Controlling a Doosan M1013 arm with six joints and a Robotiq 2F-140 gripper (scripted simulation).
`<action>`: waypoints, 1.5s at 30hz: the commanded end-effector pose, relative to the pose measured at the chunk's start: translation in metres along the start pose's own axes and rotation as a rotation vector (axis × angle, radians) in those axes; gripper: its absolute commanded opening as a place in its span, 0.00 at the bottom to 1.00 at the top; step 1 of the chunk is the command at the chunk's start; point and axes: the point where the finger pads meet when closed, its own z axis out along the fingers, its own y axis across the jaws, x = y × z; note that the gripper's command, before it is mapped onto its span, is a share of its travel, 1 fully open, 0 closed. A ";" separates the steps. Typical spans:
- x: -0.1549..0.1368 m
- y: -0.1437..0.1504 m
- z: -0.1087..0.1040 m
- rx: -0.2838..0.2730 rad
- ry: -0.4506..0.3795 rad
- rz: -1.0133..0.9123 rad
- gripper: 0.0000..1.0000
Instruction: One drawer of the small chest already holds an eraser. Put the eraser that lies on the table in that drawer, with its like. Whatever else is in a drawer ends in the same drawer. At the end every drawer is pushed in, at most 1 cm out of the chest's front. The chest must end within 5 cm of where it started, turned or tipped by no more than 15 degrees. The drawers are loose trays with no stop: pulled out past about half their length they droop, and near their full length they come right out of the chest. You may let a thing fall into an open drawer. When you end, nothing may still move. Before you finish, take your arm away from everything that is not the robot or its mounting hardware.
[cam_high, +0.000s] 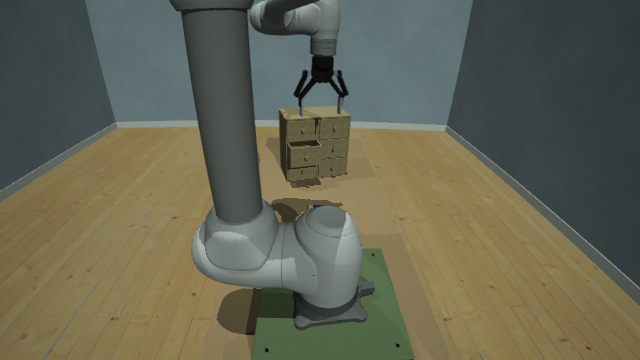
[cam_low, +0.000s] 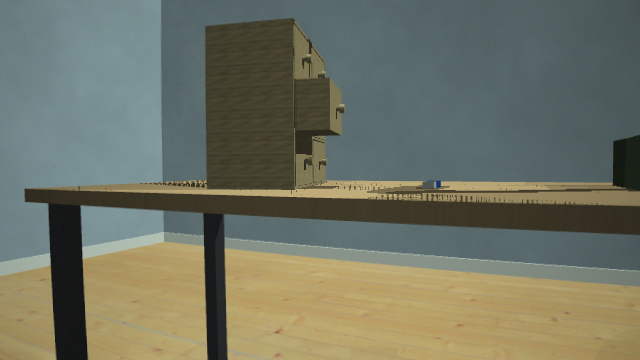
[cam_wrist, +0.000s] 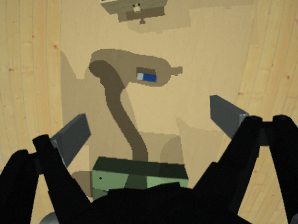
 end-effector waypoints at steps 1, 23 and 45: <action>0.059 0.001 0.000 0.000 -0.002 0.001 1.00; 0.087 0.000 0.003 -0.001 -0.002 0.011 1.00; 0.091 0.000 0.007 -0.007 -0.001 0.137 1.00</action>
